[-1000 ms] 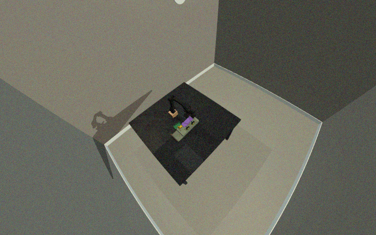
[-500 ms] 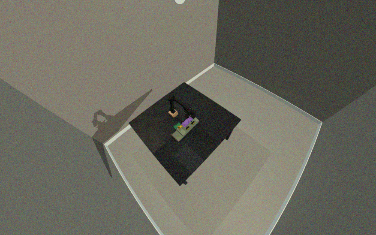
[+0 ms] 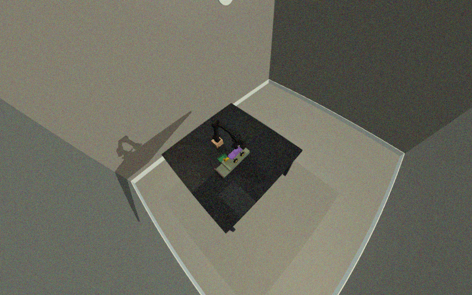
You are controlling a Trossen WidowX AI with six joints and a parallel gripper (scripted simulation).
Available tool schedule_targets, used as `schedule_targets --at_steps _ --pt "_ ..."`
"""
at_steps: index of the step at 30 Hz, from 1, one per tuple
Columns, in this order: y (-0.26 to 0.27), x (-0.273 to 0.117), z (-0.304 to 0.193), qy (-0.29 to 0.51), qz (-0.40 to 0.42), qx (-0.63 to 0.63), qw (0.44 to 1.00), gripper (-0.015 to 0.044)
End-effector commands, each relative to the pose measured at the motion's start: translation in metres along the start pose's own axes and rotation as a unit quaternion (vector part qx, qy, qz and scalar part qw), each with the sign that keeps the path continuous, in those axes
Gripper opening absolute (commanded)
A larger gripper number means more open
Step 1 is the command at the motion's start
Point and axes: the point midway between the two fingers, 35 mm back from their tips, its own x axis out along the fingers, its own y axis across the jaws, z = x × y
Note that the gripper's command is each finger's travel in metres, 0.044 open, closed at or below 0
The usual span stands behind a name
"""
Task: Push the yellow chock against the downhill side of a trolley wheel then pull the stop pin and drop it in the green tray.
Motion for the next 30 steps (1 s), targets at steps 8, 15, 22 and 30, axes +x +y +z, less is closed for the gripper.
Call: schedule_targets --at_steps 8,15,22,30 --pt "-0.001 0.018 0.0 0.002 -0.005 0.003 1.0 0.019" --pt "-0.003 0.028 0.0 0.002 -0.005 0.003 1.0 0.019" --pt "-0.002 0.029 0.0 0.0 -0.002 0.0 1.0 0.0164" --pt "-0.002 0.029 0.0 0.0 -0.002 0.0 1.0 0.0052"
